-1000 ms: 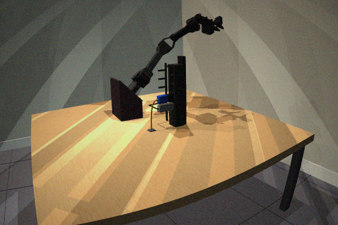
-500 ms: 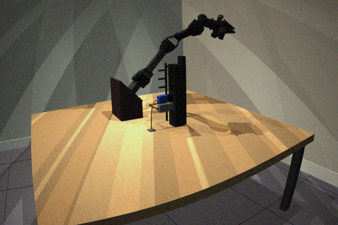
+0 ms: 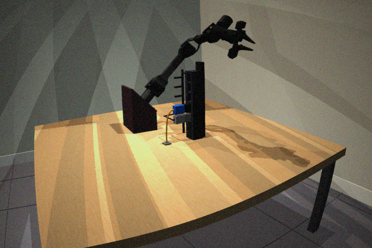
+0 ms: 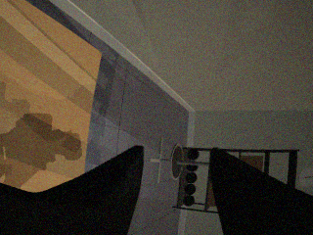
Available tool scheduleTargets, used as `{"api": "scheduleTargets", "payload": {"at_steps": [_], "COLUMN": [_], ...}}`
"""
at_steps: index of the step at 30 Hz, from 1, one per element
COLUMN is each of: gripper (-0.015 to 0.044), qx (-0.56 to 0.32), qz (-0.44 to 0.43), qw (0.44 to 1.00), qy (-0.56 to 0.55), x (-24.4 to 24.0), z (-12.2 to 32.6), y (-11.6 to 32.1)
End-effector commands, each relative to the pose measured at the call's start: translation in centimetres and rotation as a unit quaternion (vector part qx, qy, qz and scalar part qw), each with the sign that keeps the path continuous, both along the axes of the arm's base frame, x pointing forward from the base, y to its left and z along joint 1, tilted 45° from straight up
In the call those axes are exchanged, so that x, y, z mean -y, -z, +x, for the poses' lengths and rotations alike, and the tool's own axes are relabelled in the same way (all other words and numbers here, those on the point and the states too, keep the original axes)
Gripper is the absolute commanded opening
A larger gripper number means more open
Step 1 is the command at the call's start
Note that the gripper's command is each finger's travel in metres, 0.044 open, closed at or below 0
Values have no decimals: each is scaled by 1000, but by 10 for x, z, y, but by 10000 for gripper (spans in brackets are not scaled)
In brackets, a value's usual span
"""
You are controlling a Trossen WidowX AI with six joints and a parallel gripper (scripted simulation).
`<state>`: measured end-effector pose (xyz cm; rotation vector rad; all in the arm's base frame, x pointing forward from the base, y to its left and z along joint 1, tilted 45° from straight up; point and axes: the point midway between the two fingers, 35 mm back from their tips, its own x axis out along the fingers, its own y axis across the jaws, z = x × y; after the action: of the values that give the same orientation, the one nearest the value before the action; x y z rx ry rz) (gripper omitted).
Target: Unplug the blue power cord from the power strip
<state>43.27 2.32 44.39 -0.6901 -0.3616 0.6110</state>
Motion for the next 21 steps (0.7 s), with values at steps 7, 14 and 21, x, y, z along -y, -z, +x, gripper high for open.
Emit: {"api": "scheduleTargets", "payload": {"at_steps": [7, 14, 21], "gripper": [160, 160, 160], "qx": [-409, -622, -748], "qz": [244, 392, 491], "qw": [876, 657, 357], "qy": [78, 165, 268], "x": [42, 59, 64], "z": [30, 6, -47], "y": [157, 257, 337]}}
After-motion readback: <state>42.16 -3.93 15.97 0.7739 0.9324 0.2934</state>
